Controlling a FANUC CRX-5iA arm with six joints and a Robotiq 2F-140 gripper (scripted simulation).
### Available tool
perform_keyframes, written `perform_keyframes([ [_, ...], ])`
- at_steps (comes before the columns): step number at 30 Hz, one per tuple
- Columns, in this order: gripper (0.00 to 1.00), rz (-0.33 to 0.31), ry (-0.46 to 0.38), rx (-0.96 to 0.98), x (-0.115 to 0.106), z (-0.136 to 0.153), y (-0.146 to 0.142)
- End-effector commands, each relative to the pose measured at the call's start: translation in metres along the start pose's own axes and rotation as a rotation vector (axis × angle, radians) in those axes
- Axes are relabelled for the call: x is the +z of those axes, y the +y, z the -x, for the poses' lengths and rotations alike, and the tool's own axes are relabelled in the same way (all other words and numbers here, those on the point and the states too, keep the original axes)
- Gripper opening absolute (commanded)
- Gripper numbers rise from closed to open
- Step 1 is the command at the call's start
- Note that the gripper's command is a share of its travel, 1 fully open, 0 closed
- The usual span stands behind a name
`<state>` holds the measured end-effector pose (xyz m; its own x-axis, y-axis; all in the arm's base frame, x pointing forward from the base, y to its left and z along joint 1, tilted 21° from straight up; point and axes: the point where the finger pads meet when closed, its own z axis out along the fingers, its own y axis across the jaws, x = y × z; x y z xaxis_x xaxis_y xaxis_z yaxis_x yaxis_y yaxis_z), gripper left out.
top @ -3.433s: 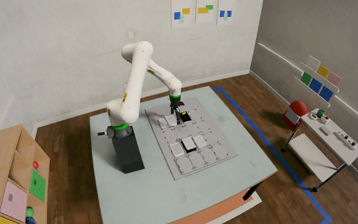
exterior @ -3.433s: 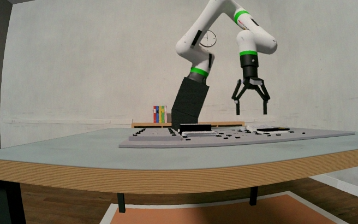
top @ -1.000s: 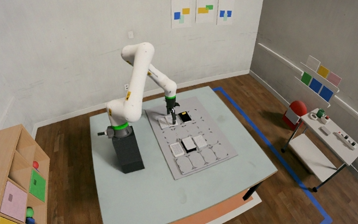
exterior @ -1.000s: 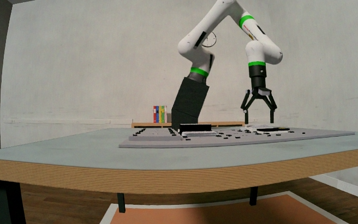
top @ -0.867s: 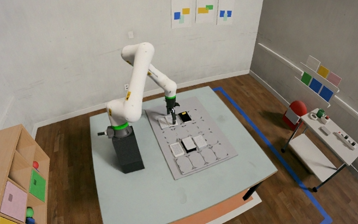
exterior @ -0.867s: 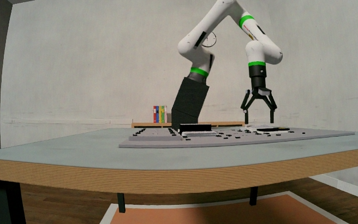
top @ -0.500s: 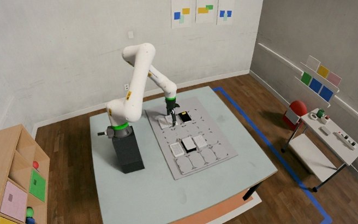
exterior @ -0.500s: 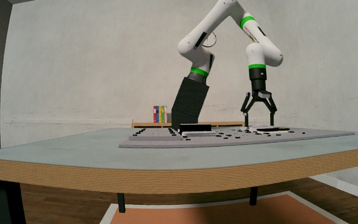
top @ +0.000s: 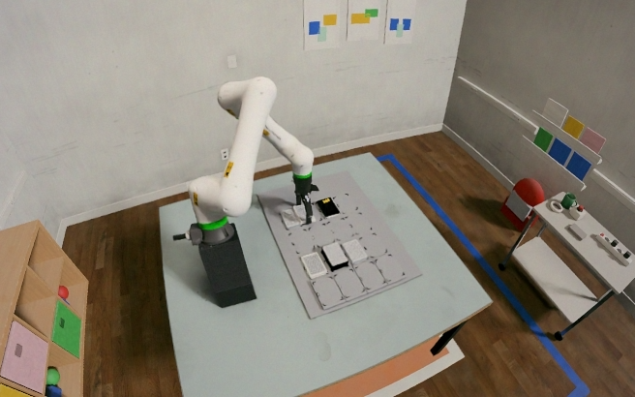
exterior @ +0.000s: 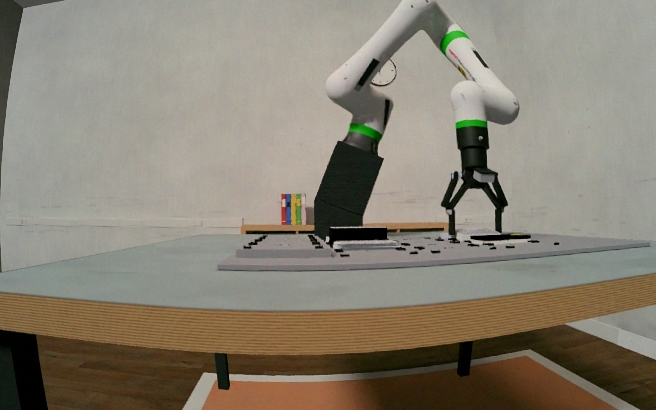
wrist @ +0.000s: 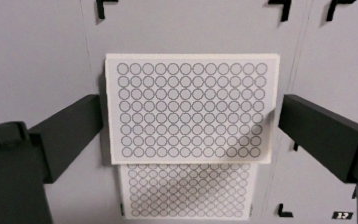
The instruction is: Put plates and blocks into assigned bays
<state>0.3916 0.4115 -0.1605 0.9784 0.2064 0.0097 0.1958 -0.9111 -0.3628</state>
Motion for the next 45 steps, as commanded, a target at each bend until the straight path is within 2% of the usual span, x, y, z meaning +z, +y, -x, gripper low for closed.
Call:
perform_keyframes([
  [1,0.99,0.0,0.001,0.0,-0.0007,-0.0008,-0.0003],
  [19,0.91,0.0,0.001,0.0,-0.0007,-0.0008,-0.0003],
  [45,0.89,-0.001,0.001,0.0,-0.0011,-0.0007,-0.0003],
])
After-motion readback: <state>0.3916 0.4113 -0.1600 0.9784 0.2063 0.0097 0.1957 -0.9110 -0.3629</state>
